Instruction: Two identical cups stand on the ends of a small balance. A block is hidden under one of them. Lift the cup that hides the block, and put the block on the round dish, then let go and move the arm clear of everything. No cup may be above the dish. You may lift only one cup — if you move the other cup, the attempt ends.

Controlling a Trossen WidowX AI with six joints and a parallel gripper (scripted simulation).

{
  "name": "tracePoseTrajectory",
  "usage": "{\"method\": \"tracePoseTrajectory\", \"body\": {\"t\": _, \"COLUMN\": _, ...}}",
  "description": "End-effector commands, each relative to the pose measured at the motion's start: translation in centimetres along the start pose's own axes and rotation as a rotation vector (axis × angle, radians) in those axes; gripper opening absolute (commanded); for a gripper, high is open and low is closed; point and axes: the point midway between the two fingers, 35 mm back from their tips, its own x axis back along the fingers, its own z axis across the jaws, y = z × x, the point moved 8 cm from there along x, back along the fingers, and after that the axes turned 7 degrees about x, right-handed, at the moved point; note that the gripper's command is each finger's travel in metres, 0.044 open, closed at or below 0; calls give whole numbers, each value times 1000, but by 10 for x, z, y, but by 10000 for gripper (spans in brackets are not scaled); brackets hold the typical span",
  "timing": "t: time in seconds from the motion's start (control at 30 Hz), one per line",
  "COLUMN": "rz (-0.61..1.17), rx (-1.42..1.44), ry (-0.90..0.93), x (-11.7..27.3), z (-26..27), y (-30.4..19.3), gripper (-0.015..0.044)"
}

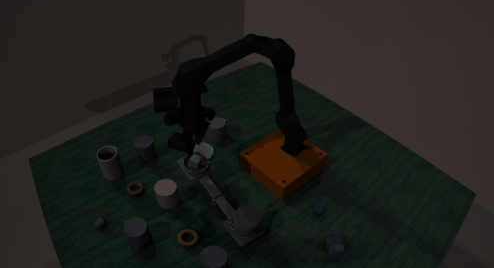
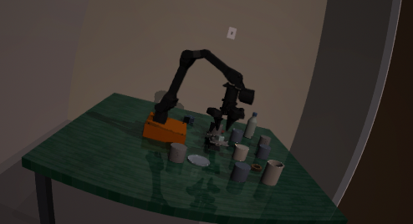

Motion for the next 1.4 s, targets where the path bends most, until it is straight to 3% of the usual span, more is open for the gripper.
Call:
{"method": "tracePoseTrajectory", "body": {"t": 0.0, "rz": 6, "rx": -69, "ry": -11, "x": 1, "z": 6, "y": -2, "gripper": 260}}
{"method": "tracePoseTrajectory", "body": {"t": 1.2, "rz": 6, "rx": -69, "ry": -11, "x": -51, "z": 5, "y": -3, "gripper": 260}}
{"method": "tracePoseTrajectory", "body": {"t": 1.37, "rz": 6, "rx": -69, "ry": -11, "x": -51, "z": 5, "y": -3, "gripper": 148}}
